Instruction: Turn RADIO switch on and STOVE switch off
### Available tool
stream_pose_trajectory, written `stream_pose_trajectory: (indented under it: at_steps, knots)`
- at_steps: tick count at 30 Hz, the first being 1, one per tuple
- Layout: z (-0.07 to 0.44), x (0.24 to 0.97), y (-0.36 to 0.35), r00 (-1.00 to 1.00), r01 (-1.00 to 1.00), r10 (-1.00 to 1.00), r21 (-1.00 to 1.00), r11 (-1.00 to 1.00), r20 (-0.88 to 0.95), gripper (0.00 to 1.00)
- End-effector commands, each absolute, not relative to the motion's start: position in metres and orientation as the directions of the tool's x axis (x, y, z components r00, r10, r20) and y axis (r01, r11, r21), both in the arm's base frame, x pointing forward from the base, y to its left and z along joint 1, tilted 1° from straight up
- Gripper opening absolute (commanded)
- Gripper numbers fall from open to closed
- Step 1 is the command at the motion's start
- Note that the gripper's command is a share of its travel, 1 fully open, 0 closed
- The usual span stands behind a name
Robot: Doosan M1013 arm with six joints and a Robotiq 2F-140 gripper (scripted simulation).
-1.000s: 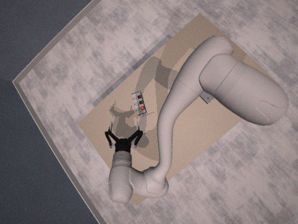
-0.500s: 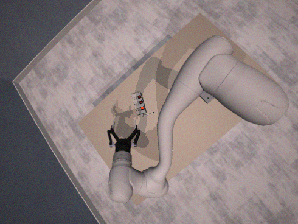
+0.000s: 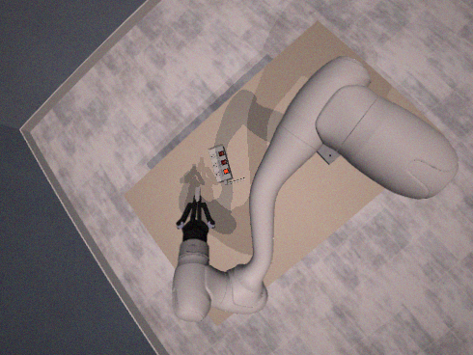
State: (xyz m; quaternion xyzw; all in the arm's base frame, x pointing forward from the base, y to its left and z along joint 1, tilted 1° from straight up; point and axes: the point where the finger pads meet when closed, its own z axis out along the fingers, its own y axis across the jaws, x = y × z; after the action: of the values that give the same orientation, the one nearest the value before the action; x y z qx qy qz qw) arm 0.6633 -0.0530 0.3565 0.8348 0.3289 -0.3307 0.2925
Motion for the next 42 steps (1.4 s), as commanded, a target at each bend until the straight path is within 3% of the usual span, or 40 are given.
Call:
stream_pose_trajectory:
  at_steps: [1, 9, 13, 17, 20, 22, 23, 29, 32, 35, 42]
  knots:
    - [0.357, 0.663, -0.053, 0.565, 0.743, 0.356, 0.271, -0.613, -0.744, 0.00]
    - [0.353, 0.661, -0.056, 0.573, 0.736, 0.357, 0.271, -0.620, -0.738, 0.00]
    - [0.296, 0.623, -0.096, 0.709, 0.603, 0.344, 0.274, -0.749, -0.616, 0.00]
    - [0.271, 0.604, -0.109, 0.769, 0.525, 0.316, 0.268, -0.807, -0.555, 0.00]
    - [0.224, 0.563, -0.126, 0.890, 0.309, 0.193, 0.235, -0.921, -0.412, 0.00]
    - [0.220, 0.560, -0.127, 0.890, 0.309, 0.193, 0.235, -0.922, -0.412, 0.00]
    - [0.196, 0.538, -0.132, 0.935, 0.177, 0.100, 0.206, -0.962, -0.339, 0.00]
    - [0.145, 0.488, -0.135, 0.964, -0.170, -0.189, 0.111, -0.979, -0.187, 0.00]
    - [0.145, 0.488, -0.135, 0.962, -0.196, -0.212, 0.101, -0.975, -0.173, 0.00]
    - [0.125, 0.468, -0.135, 0.918, -0.378, -0.380, 0.038, -0.925, -0.111, 0.00]
    - [0.124, 0.466, -0.135, 0.912, -0.395, -0.396, 0.032, -0.918, -0.106, 0.00]
